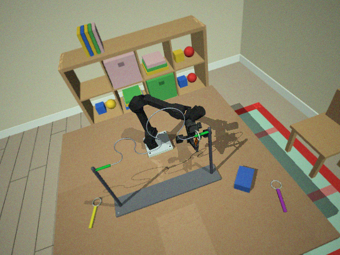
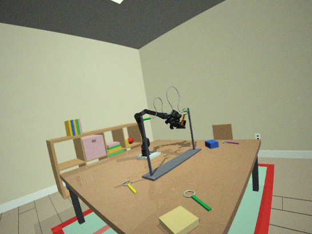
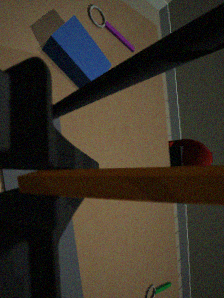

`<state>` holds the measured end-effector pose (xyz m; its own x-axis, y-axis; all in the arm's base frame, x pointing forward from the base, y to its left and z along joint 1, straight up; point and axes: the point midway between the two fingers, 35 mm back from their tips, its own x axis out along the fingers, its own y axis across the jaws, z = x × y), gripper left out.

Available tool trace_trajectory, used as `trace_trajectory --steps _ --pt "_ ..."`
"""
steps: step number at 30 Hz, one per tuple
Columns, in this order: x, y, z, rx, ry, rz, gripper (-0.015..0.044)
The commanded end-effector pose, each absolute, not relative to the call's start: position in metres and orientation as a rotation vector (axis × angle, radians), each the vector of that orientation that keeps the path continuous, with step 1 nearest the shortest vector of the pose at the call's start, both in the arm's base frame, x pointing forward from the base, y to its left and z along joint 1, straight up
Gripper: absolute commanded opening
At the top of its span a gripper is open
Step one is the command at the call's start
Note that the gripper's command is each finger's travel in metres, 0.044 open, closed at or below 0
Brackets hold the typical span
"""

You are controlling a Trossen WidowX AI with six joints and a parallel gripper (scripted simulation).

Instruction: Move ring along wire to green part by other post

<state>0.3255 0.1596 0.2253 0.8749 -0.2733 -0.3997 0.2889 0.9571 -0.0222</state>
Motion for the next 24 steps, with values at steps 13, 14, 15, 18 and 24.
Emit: trace_trajectory --steps 13,14,15,18,24 --pt "0.327 0.163 0.211 0.041 0.406 -0.298 -0.0150" --pt "0.327 0.163 0.210 0.041 0.406 -0.298 -0.0150" --pt "0.327 0.163 0.210 0.041 0.406 -0.298 -0.0150" --pt "0.327 0.163 0.210 0.041 0.406 -0.298 -0.0150" --pt "0.327 0.163 0.210 0.041 0.406 -0.298 -0.0150"
